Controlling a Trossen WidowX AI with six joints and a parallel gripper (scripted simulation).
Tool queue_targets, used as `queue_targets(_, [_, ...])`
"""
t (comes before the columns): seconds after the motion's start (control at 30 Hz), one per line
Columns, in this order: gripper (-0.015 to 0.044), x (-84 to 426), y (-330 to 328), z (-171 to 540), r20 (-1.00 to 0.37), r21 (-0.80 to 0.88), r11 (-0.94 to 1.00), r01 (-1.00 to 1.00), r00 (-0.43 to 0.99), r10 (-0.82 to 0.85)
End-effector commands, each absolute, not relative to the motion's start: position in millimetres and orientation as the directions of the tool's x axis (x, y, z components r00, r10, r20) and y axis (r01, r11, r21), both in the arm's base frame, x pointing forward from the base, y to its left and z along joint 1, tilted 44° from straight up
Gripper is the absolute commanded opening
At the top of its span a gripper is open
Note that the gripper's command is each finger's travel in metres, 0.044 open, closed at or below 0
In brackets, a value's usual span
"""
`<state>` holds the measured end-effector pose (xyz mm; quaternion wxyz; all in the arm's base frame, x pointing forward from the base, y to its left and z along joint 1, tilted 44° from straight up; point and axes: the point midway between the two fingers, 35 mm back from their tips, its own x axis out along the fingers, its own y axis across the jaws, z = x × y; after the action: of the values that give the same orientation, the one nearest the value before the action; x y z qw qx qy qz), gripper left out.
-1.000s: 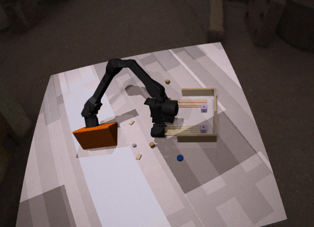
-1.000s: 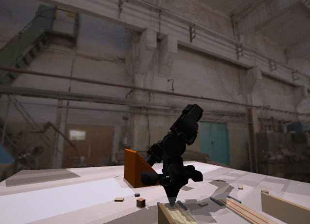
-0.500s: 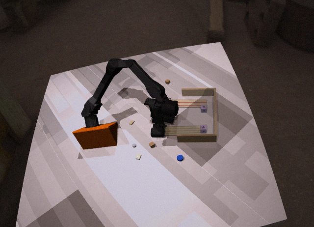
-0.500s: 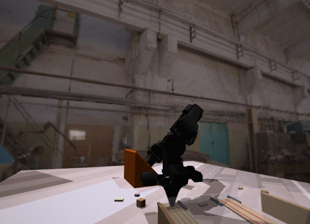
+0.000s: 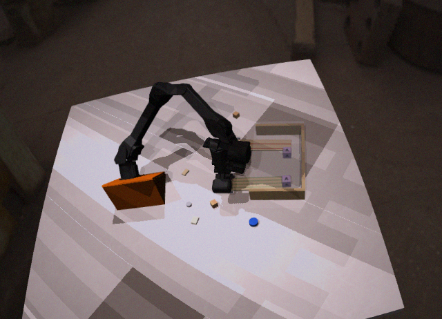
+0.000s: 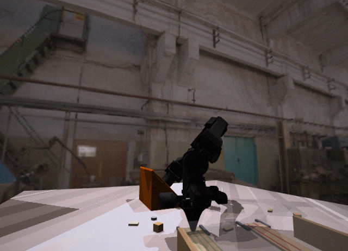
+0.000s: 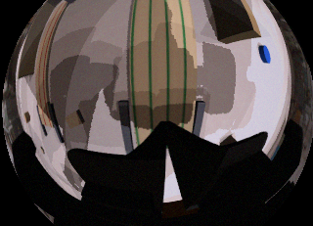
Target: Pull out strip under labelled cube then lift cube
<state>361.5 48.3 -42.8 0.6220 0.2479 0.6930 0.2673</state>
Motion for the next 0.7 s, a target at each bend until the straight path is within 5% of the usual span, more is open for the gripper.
queue_targets(0.0, [0.0000, 361.3, 49.9, -43.9, -0.726, 0.682, 0.731, 0.015, -0.104, 0.680])
queue_targets(0.67, [0.0000, 361.6, 51.3, -45.5, -0.726, 0.682, 0.731, 0.015, -0.104, 0.680])
